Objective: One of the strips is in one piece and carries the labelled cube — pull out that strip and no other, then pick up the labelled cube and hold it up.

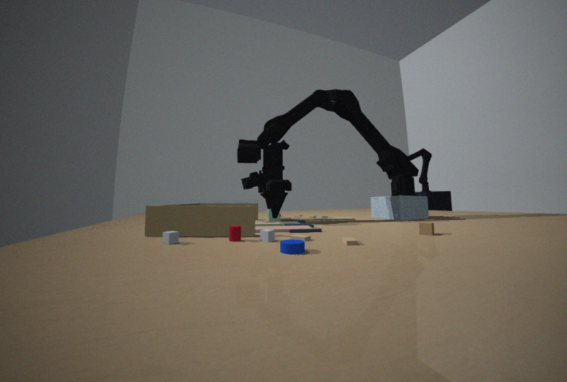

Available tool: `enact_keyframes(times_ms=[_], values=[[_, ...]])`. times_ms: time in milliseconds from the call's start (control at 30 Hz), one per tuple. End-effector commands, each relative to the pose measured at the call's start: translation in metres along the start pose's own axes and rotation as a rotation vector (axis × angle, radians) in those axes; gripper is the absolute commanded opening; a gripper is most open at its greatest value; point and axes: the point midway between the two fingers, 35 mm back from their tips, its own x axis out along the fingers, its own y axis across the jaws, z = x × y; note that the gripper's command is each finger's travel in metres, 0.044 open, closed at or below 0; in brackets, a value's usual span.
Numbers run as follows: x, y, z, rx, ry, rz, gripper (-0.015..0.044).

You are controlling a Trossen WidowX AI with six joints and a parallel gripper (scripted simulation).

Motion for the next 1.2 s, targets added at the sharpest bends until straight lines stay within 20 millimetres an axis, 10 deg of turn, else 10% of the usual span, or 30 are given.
enact_keyframes(times_ms=[0,367,1167], values=[[0.0,0.0,0.0,0.0,0.0,0.0,0.0171],[-0.002,0.0,-0.002,0.0,0.0,0.0,0.0],[-0.043,0.01,-0.075,-0.004,0.009,-0.002,0.0]])
